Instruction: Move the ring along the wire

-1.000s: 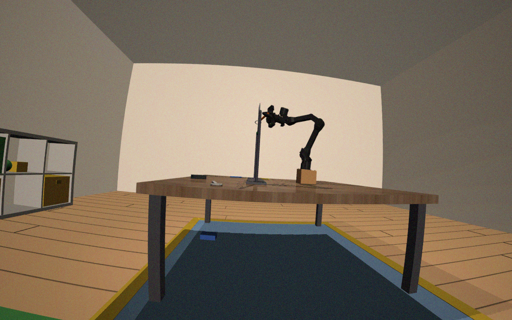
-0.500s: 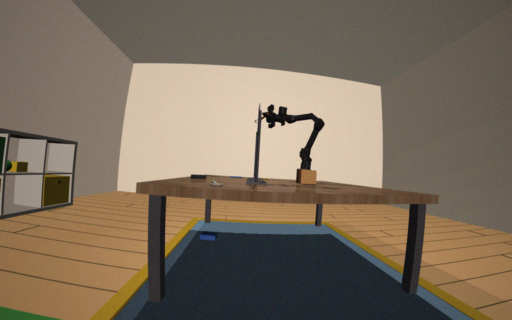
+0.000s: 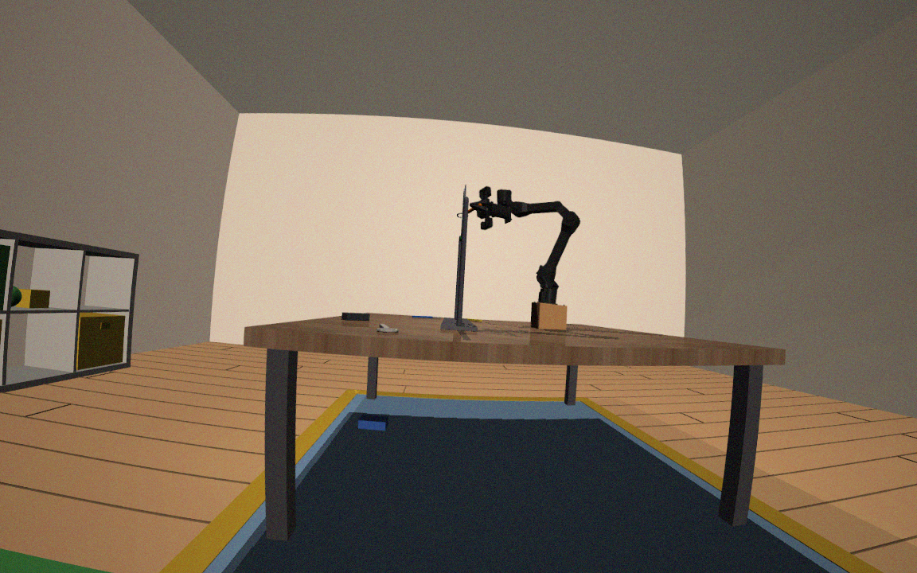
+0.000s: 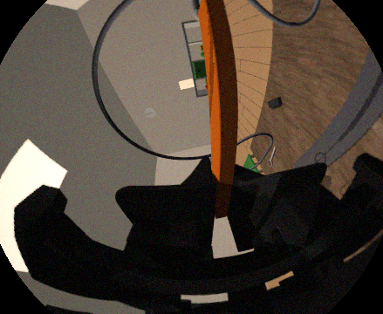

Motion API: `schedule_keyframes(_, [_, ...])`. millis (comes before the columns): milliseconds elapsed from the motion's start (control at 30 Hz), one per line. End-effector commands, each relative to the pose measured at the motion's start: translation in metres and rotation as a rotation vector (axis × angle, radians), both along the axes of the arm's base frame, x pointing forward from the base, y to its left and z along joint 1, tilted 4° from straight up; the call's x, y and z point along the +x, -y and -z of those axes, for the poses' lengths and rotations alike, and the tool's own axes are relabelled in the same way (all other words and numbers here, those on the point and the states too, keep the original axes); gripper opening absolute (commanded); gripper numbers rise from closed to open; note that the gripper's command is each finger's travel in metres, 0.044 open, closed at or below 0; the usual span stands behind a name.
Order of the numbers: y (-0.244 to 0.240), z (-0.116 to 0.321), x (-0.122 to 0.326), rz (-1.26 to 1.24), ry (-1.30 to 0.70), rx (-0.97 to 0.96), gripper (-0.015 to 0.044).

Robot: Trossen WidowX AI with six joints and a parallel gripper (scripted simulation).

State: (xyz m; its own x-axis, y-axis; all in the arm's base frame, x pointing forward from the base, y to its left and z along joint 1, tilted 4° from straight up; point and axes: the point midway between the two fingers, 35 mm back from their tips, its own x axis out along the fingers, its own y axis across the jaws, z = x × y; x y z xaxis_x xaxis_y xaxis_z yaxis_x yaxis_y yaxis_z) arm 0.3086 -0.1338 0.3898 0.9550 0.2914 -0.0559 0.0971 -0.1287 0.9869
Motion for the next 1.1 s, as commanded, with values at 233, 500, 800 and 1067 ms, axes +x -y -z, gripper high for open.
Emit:
schedule_keyframes(233, [-0.0008, -0.0007, -0.0001, -0.01, -0.023, -0.104, -0.015])
schedule_keyframes(500, [-0.0009, 0.0014, -0.0002, -0.014, -0.046, -0.173, -0.015])
schedule_keyframes(800, [-0.0008, 0.0039, -0.0003, -0.018, -0.073, -0.253, -0.015])
schedule_keyframes(1067, [-0.0005, 0.0062, -0.0005, -0.021, -0.097, -0.329, -0.015])
